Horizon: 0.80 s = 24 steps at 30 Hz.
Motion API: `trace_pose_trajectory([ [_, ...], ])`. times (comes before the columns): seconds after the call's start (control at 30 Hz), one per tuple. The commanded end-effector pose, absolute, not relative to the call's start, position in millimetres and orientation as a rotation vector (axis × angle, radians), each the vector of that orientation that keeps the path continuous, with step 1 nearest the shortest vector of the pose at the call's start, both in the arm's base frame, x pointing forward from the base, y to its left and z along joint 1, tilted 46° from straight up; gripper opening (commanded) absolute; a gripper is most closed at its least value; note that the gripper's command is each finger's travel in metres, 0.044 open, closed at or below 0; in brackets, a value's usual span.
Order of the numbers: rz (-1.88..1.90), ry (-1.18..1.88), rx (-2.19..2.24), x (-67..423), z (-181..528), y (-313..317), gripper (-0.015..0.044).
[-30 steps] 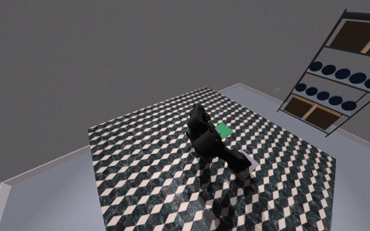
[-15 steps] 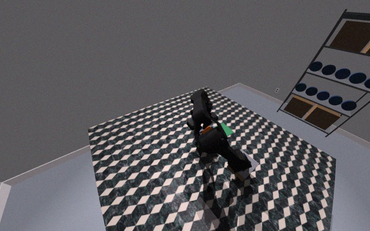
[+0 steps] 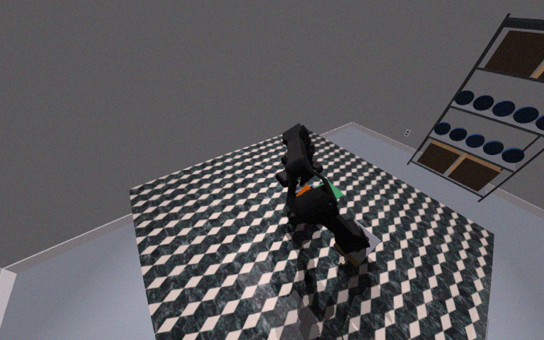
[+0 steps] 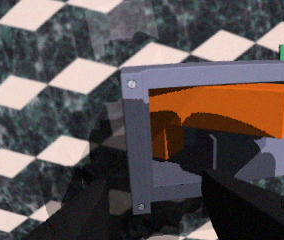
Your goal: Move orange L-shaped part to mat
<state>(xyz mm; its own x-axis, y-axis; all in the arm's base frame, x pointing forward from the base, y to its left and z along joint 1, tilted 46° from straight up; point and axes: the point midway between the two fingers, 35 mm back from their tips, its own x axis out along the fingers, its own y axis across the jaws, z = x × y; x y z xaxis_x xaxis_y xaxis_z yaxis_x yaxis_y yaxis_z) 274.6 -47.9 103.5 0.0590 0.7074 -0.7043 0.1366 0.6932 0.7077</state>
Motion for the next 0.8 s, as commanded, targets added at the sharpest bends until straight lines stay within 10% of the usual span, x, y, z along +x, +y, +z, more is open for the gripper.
trace_pose_trajectory([
  [0.0, 0.493, 1.478, 0.744, 274, 103, -48, 0.0180],
  [0.77, 0.964, 1.175, 0.156, 276, 80, -73, 0.0280],
])
